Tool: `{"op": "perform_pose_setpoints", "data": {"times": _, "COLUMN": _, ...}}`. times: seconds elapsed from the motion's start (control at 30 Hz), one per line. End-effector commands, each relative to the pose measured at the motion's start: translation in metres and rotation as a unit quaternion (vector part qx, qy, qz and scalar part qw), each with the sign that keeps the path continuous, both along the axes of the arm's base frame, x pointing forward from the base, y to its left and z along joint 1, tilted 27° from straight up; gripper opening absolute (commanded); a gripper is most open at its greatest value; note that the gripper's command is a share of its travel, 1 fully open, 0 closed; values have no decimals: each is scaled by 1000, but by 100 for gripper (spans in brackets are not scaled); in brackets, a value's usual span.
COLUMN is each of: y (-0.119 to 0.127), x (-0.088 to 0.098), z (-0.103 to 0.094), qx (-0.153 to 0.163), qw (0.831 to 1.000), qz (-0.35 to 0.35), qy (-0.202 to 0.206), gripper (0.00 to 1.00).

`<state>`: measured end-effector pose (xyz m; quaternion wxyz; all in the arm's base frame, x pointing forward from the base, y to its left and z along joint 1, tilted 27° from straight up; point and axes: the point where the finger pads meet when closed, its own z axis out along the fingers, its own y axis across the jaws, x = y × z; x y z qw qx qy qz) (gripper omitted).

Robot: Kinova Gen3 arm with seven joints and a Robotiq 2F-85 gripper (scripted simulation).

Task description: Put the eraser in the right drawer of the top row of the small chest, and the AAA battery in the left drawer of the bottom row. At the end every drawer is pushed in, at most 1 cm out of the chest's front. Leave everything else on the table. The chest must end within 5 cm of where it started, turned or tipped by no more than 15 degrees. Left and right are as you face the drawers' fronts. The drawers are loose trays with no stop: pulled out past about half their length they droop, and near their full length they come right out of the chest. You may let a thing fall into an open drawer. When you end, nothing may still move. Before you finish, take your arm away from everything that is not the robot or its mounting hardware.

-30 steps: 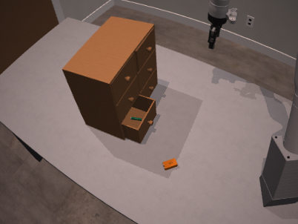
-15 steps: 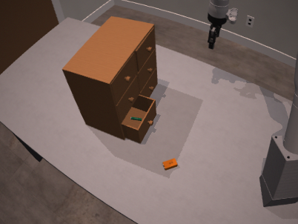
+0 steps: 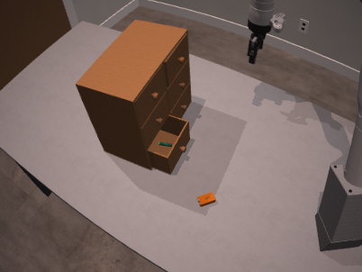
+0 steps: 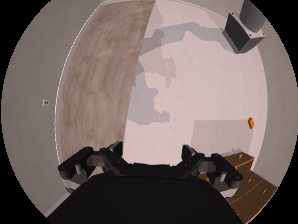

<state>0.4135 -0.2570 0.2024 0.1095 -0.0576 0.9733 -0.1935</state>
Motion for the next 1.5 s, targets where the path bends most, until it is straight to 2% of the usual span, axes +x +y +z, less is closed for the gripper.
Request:
{"op": "perform_pose_setpoints", "data": {"times": 0.0, "y": 24, "x": 2, "z": -11, "qx": 6, "qw": 1000, "qz": 7, "qy": 10, "gripper": 100}}
{"op": "perform_pose_setpoints", "data": {"times": 0.23, "y": 77, "x": 5, "z": -31, "qx": 19, "qw": 1000, "qz": -3, "qy": 15, "gripper": 100}}
{"op": "perform_pose_setpoints", "data": {"times": 0.3, "y": 77, "x": 5, "z": -31, "qx": 19, "qw": 1000, "qz": -3, "qy": 15, "gripper": 100}}
{"op": "perform_pose_setpoints", "data": {"times": 0.53, "y": 139, "x": -2, "z": -53, "qx": 27, "qw": 999, "qz": -6, "qy": 25, "gripper": 100}}
{"op": "perform_pose_setpoints", "data": {"times": 0.8, "y": 210, "x": -23, "z": -77, "qx": 24, "qw": 999, "qz": -9, "qy": 33, "gripper": 100}}
{"op": "perform_pose_setpoints", "data": {"times": 0.87, "y": 210, "x": -23, "z": -77, "qx": 24, "qw": 999, "qz": -9, "qy": 33, "gripper": 100}}
{"op": "perform_pose_setpoints", "data": {"times": 1.07, "y": 253, "x": -45, "z": -92, "qx": 17, "qw": 999, "qz": -9, "qy": 33, "gripper": 100}}
{"op": "perform_pose_setpoints", "data": {"times": 1.27, "y": 286, "x": -67, "z": -102, "qx": 8, "qw": 1000, "qz": -7, "qy": 26, "gripper": 100}}
{"op": "perform_pose_setpoints", "data": {"times": 1.47, "y": 302, "x": -80, "z": -106, "qx": 1, "qw": 1000, "qz": 2, "qy": 22, "gripper": 100}}
